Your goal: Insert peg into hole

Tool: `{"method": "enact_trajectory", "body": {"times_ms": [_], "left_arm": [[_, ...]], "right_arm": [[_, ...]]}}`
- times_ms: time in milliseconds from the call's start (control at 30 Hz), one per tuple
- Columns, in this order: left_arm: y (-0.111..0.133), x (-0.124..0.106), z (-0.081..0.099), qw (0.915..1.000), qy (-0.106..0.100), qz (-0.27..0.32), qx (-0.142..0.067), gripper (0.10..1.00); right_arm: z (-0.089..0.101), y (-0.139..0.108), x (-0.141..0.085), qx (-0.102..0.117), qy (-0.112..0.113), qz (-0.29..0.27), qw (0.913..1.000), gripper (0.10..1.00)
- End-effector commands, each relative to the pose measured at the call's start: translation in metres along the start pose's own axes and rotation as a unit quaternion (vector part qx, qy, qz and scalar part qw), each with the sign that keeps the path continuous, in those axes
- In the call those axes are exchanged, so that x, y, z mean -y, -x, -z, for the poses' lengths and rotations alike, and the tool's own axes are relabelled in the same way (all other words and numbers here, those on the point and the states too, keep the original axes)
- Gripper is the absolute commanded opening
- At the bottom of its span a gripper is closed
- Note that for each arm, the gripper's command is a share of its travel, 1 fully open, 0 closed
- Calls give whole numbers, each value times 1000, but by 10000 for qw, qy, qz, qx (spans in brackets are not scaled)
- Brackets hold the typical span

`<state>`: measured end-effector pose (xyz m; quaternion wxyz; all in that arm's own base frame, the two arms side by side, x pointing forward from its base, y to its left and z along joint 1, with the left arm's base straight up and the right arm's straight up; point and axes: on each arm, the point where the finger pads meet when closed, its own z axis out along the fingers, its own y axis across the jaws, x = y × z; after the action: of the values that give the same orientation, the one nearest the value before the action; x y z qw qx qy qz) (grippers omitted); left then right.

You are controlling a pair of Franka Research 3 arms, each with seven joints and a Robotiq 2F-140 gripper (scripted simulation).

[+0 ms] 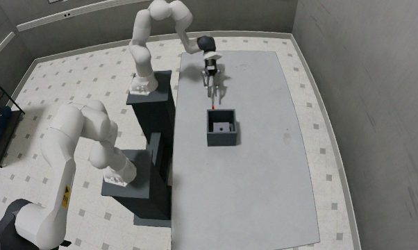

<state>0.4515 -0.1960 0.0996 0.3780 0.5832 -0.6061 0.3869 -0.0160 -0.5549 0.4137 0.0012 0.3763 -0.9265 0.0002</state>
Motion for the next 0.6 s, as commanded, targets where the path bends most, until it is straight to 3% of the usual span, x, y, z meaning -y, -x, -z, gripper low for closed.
{"method": "enact_trajectory", "body": {"times_ms": [0, 200, 367, 433, 567], "left_arm": [[-2, 1, 3, 9993, 4, 158, 331, 327], [-19, 1, 10, 9938, 18, 158, 1102, 327], [-39, 2, 20, 9793, 28, 155, 2019, 327], [-39, 2, 20, 9793, 28, 155, 2019, 327], [-58, 3, 28, 9582, 42, 152, 2857, 327]], "right_arm": [[0, 0, 0, -1, -1, 0, 10000, 1000], [0, 0, 0, -1, -1, 0, 10000, 1000], [0, 0, 0, -1, -1, 0, 10000, 1000], [0, 0, 0, -1, -1, 0, 10000, 1000], [0, 0, 0, -1, -1, 0, 10000, 1000]]}}
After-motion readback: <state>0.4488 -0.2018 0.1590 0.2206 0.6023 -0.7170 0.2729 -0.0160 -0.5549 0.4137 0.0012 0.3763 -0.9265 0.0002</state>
